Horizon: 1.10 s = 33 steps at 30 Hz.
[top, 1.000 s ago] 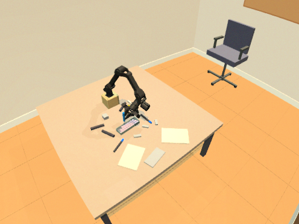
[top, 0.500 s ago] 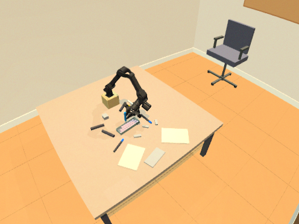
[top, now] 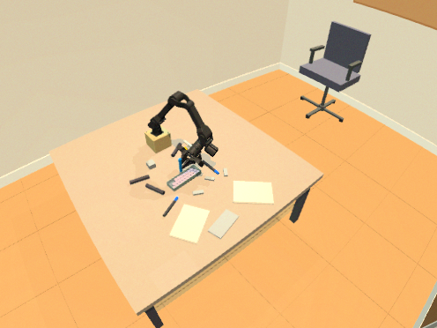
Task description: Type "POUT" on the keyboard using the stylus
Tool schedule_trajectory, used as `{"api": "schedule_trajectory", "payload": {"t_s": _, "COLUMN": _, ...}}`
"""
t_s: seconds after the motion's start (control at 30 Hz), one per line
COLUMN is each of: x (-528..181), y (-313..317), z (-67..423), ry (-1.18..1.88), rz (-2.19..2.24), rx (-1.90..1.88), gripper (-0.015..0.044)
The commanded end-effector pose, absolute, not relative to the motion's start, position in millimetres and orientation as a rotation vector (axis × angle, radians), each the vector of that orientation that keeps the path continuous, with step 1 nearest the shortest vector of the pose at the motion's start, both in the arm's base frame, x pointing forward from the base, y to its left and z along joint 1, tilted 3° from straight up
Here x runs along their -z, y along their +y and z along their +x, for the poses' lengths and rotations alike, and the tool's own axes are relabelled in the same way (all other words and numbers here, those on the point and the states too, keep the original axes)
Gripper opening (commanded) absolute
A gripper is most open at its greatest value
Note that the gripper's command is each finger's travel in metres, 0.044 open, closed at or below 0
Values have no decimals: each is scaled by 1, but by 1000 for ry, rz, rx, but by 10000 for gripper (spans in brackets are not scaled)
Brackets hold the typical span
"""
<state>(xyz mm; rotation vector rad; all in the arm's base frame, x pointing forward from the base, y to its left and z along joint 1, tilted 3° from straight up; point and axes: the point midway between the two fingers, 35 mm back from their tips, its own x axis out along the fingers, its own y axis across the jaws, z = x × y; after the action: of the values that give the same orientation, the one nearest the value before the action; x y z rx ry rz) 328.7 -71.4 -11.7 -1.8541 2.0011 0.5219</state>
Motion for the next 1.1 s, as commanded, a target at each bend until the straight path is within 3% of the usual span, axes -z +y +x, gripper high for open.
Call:
{"api": "schedule_trajectory", "payload": {"t_s": 0.0, "x": 14, "y": -71, "z": 329, "ry": 2000, "rz": -1849, "rx": -521, "gripper": 81}}
{"api": "schedule_trajectory", "payload": {"t_s": 1.07, "x": 28, "y": -71, "z": 328, "ry": 2000, "rz": -1849, "rx": -521, "gripper": 81}}
